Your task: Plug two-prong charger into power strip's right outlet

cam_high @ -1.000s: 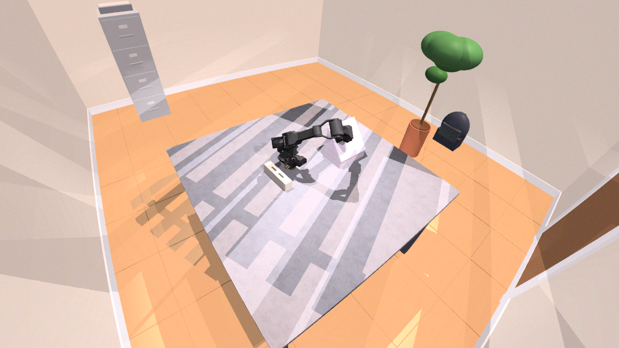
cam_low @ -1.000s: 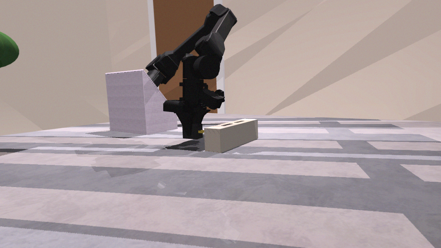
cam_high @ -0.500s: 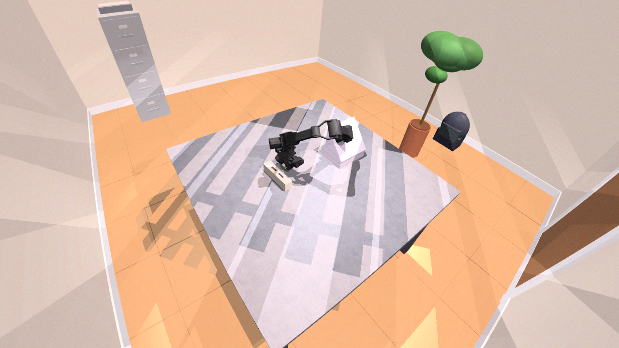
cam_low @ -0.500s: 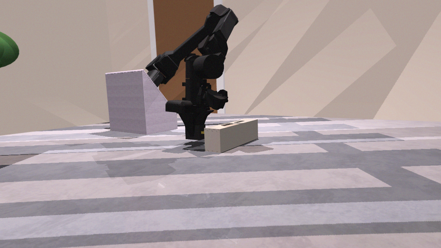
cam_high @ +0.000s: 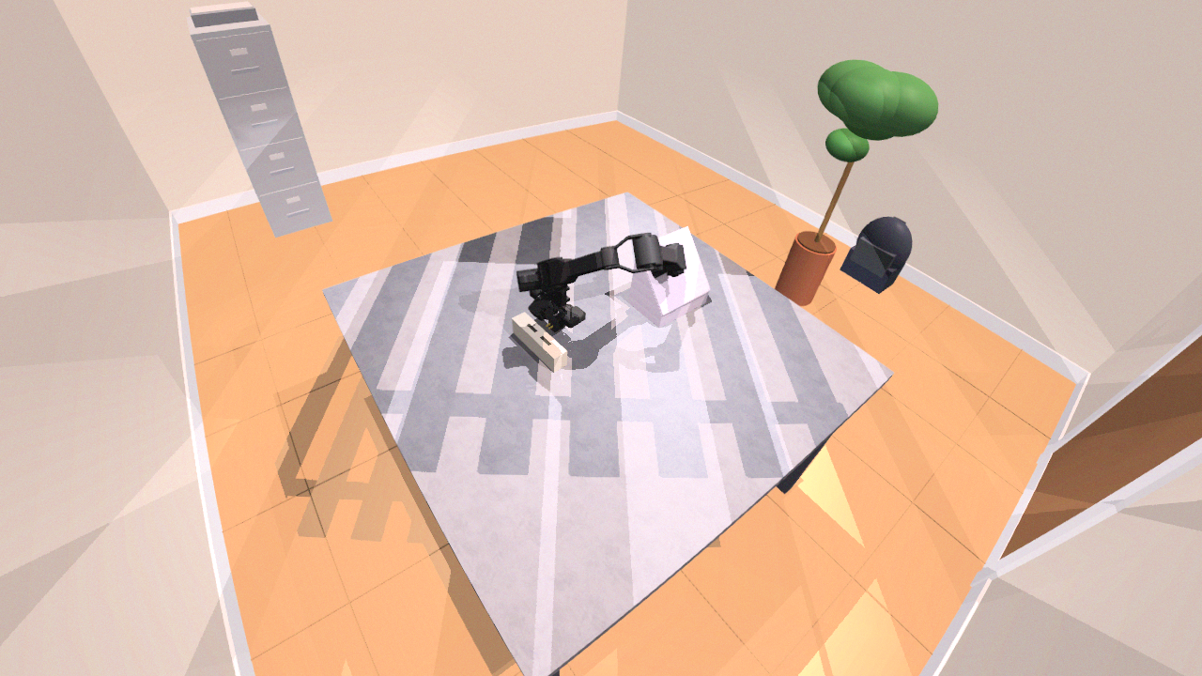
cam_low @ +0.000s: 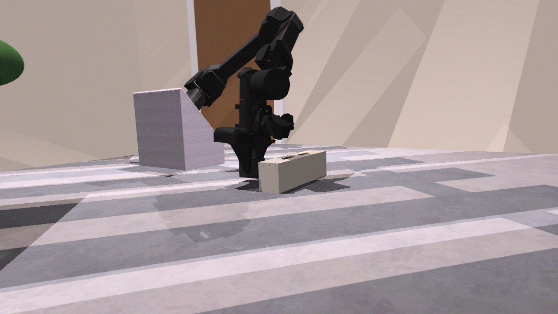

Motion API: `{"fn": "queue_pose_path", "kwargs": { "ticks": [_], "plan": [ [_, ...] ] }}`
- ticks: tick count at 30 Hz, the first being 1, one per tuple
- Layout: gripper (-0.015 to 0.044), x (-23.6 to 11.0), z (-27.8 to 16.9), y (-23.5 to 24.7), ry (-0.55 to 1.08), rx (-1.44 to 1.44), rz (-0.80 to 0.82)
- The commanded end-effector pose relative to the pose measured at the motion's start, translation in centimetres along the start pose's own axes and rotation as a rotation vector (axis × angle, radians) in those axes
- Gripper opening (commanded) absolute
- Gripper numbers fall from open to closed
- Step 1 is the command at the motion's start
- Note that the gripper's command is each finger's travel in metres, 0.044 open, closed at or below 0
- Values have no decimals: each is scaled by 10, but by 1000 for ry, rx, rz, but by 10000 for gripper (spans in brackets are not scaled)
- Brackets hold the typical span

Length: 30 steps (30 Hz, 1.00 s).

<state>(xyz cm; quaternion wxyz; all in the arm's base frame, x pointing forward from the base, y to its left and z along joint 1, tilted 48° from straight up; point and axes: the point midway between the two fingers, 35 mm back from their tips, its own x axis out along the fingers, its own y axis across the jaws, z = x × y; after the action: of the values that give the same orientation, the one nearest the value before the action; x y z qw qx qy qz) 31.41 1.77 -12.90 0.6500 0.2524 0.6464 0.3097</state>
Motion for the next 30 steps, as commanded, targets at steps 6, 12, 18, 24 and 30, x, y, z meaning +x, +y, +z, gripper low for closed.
{"fn": "queue_pose_path", "kwargs": {
  "ticks": [6, 12, 18, 24, 30],
  "plan": [
    [0, 1, 8, -2, 2, 21, 7],
    [0, 1, 14, -2, 2, 28, 8],
    [0, 1, 19, -2, 2, 33, 8],
    [0, 1, 20, -2, 2, 35, 8],
    [0, 1, 21, -2, 2, 35, 8]
  ]
}}
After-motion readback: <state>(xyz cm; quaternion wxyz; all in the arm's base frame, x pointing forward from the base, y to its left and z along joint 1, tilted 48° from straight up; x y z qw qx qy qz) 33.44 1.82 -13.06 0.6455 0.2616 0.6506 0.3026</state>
